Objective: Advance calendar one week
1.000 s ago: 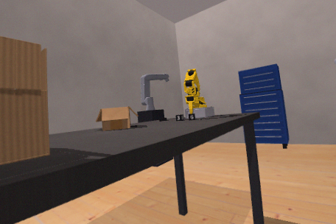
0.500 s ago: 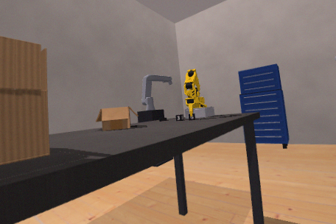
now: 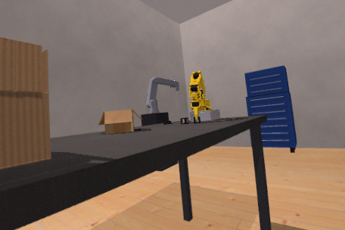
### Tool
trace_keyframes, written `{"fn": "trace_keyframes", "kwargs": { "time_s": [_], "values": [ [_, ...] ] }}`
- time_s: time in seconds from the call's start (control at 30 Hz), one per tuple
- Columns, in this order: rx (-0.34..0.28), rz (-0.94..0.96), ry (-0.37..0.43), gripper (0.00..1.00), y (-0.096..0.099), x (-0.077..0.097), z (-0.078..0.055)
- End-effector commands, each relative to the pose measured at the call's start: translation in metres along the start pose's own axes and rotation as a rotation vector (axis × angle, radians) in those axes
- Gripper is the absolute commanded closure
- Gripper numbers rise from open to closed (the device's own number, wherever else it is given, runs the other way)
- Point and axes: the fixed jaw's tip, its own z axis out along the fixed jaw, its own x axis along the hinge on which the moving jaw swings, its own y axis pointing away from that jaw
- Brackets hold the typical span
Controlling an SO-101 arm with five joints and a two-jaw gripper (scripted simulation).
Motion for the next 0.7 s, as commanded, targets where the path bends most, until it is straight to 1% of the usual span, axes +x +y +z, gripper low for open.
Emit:
{"fn": "trace_keyframes", "kwargs": {
  "time_s": [0.0, 0.23, 0.67],
  "values": [
    [-0.020, -0.002, -0.004, 0.66, 0.0041, 0.0003, 0.0038],
    [-0.020, -0.002, -0.004, 0.68, 0.0028, 0.0003, 0.0038],
    [-0.020, -0.002, -0.004, 0.75, -0.0024, 0.0004, 0.0039]
  ]
}}
